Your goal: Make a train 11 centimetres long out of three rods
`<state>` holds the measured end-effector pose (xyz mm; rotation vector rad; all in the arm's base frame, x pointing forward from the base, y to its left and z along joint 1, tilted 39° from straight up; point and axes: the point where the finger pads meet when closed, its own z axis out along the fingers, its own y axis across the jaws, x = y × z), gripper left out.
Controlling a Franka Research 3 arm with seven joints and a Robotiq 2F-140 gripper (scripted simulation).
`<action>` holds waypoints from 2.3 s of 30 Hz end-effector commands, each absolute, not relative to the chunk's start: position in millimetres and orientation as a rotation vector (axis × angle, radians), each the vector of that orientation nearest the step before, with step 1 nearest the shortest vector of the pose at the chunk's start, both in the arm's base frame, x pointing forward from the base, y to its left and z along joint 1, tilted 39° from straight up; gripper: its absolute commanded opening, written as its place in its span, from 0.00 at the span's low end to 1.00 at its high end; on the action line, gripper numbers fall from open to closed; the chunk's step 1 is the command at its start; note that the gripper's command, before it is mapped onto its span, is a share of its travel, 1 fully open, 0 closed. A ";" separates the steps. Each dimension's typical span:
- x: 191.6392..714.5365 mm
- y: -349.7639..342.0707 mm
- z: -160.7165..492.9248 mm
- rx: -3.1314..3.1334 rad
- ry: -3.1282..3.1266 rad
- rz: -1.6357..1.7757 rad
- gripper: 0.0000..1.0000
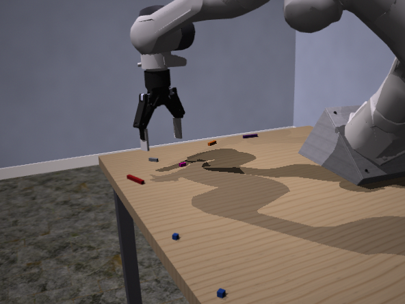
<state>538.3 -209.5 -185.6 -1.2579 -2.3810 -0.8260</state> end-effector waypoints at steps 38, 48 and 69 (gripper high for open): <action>488.8 -243.1 -214.9 -0.384 -2.841 -0.983 1.00; 474.6 -251.7 -222.3 -0.120 -2.916 -1.014 1.00; 450.5 -265.6 -234.5 0.380 -2.997 -1.053 1.00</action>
